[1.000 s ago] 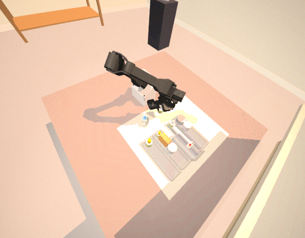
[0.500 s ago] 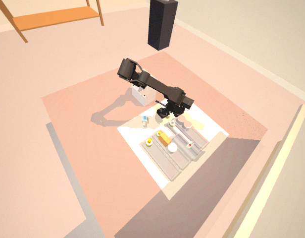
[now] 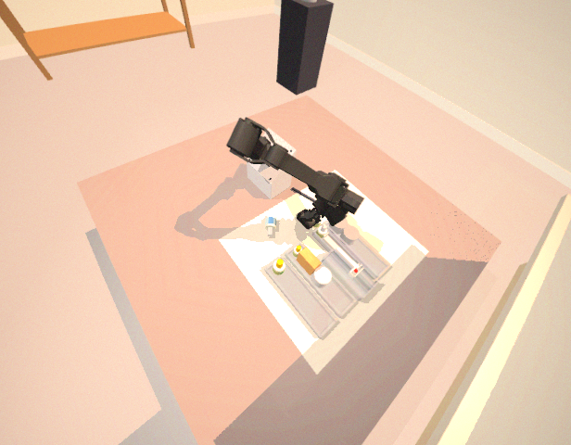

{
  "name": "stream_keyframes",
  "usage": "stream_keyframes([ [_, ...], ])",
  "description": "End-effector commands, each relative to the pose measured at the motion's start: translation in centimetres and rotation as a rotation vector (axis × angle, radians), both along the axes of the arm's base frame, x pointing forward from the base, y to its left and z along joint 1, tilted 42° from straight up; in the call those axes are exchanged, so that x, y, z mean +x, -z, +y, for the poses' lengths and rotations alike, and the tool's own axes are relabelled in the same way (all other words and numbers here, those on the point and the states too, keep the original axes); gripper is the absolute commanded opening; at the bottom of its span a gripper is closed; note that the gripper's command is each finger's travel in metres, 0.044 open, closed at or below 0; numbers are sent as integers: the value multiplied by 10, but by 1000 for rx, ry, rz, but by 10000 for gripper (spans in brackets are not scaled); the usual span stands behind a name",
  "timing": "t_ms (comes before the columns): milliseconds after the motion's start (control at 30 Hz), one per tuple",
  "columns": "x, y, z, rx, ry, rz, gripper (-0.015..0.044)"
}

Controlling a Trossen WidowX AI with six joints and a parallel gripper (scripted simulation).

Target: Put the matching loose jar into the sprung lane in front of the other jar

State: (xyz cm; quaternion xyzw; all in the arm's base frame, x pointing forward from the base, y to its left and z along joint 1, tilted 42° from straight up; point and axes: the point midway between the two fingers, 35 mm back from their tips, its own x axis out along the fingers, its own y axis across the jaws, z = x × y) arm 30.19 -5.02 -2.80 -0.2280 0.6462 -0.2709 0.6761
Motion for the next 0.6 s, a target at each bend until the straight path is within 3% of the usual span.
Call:
stream_keyframes([
  [0,-3,3,-2,-7,-5,12,0],
  [567,2,3,-2,-7,-5,12,0],
])
